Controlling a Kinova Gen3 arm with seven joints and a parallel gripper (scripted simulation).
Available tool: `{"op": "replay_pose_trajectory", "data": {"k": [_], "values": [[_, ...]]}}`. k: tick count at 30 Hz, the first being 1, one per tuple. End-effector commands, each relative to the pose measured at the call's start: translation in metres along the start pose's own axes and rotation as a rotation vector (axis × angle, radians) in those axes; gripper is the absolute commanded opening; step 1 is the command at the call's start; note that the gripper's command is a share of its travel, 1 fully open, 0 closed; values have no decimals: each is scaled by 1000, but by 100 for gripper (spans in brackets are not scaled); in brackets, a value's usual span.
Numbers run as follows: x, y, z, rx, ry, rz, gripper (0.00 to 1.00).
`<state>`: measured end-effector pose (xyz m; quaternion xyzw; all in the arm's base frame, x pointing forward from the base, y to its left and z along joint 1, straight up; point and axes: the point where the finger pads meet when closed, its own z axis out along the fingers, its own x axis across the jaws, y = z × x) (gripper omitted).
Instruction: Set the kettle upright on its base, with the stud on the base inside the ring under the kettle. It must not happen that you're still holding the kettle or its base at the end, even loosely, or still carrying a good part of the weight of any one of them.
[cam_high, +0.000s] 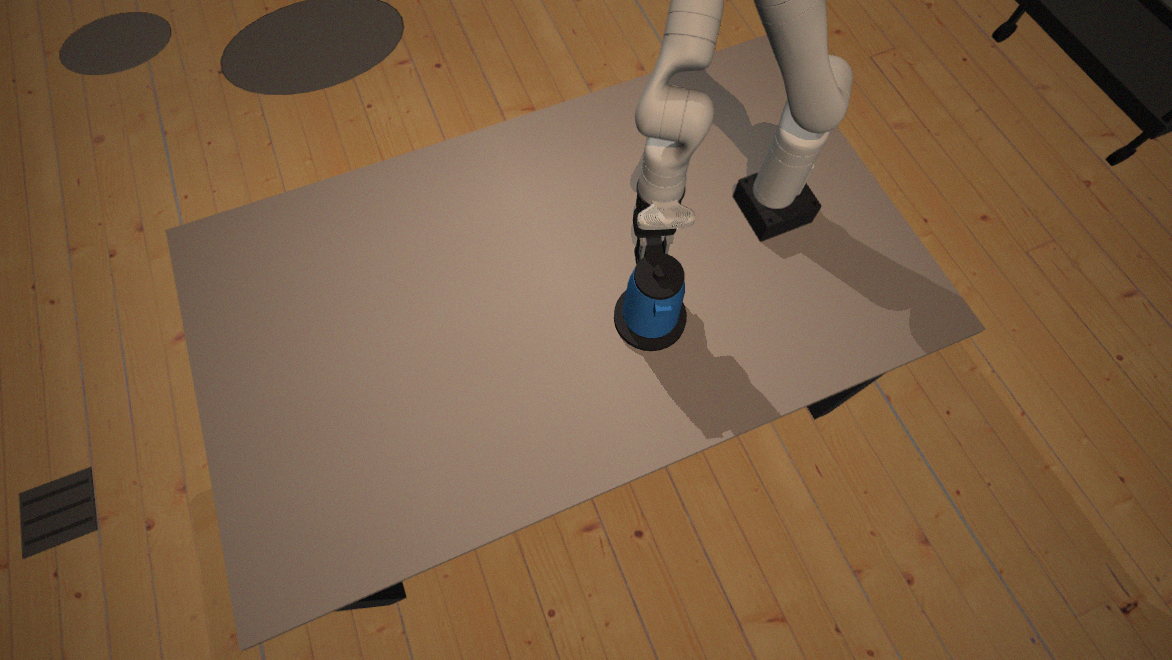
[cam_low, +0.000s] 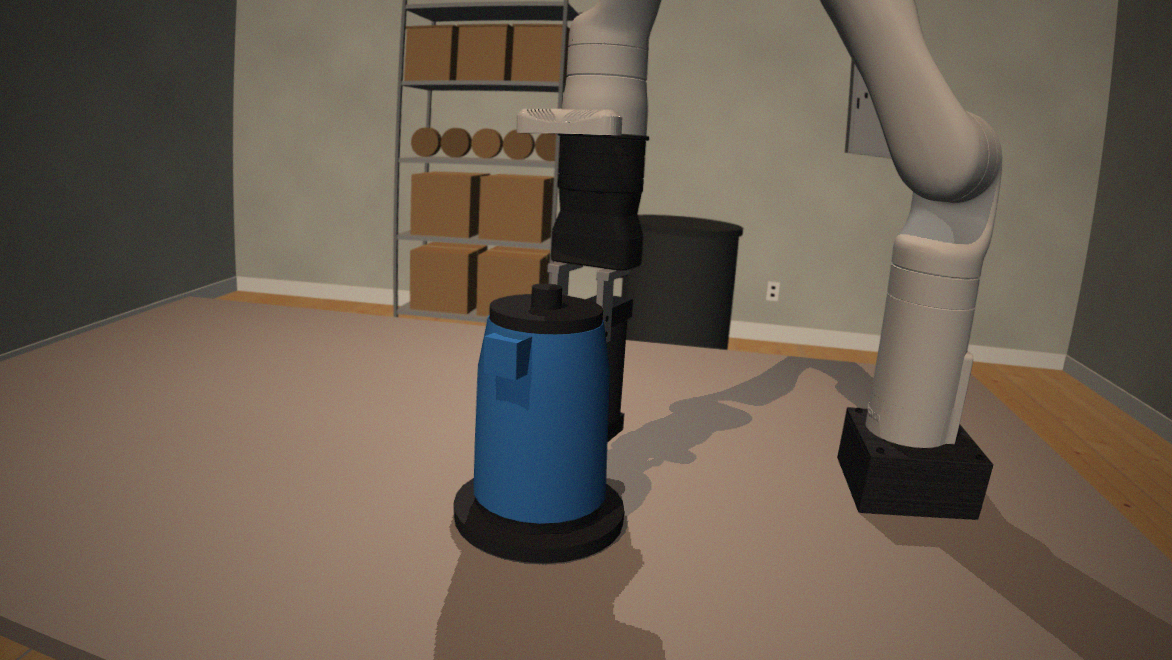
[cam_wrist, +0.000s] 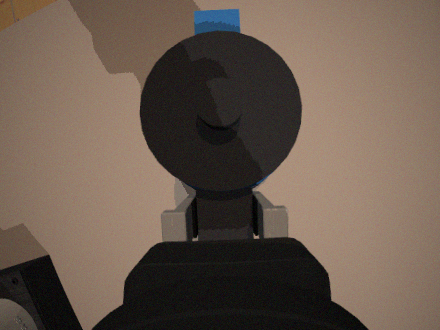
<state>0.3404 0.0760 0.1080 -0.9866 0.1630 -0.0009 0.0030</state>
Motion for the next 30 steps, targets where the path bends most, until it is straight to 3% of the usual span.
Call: {"op": "replay_pose_trajectory", "data": {"k": [1, 3, 4, 30], "values": [[0, 0, 0, 0, 1, 0, 0], [0, 0, 0, 0, 1, 0, 0], [0, 0, 0, 0, 1, 0, 100], [0, 0, 0, 0, 1, 0, 100]]}}
